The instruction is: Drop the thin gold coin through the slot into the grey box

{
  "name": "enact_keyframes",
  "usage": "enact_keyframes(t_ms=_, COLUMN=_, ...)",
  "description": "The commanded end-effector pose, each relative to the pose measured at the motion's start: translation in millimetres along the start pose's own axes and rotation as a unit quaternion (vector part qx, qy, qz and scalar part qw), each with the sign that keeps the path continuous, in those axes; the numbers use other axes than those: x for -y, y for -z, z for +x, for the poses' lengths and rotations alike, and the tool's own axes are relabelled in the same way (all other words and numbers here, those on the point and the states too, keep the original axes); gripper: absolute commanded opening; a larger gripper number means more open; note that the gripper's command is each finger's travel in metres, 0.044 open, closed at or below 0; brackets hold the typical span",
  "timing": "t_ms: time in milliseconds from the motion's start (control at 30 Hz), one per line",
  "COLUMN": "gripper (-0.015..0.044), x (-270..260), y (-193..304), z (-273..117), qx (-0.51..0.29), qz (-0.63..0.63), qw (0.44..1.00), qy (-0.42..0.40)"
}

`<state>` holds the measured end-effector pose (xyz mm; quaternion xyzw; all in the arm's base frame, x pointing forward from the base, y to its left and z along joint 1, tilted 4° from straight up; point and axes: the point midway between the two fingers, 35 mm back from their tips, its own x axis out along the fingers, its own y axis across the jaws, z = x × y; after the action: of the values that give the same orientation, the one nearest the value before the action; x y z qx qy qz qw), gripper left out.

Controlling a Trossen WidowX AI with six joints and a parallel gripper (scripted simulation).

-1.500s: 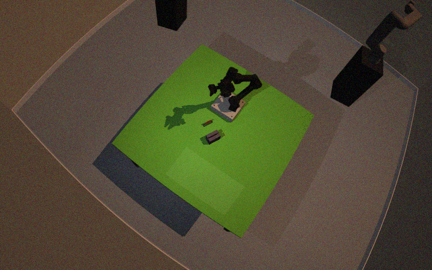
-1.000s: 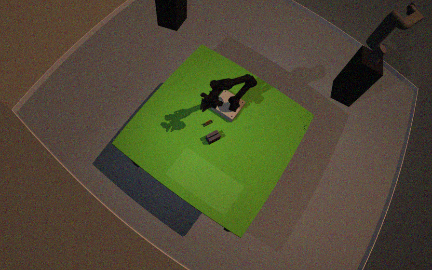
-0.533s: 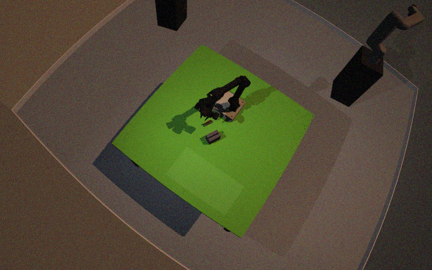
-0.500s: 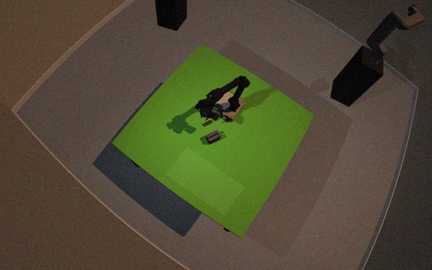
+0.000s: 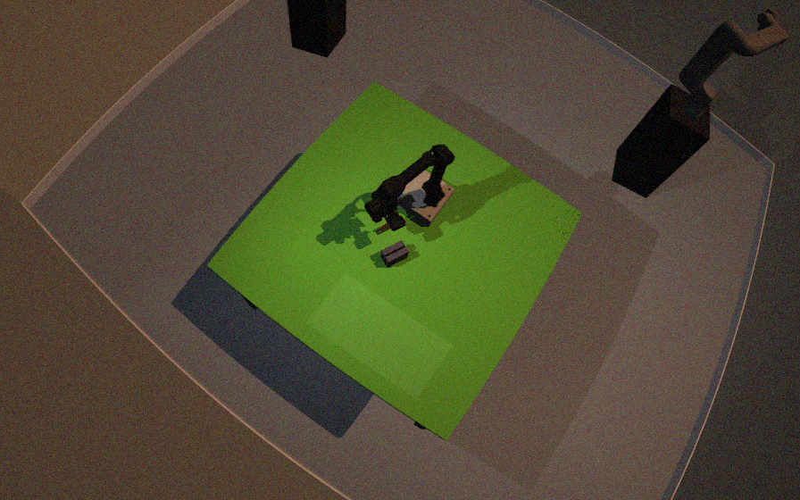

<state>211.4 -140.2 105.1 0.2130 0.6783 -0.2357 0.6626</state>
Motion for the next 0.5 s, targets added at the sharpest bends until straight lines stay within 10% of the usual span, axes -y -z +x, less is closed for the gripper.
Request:
enact_keyframes(t_ms=0, gripper=0.0161, x=2.2, y=3.2, z=16.3, qx=-0.002, qz=0.004, qw=1.0, qy=0.002)
enact_keyframes(t_ms=467, gripper=0.0161, x=2.7, y=2.7, z=49.9, qx=-0.002, qz=0.004, qw=1.0, qy=0.002)
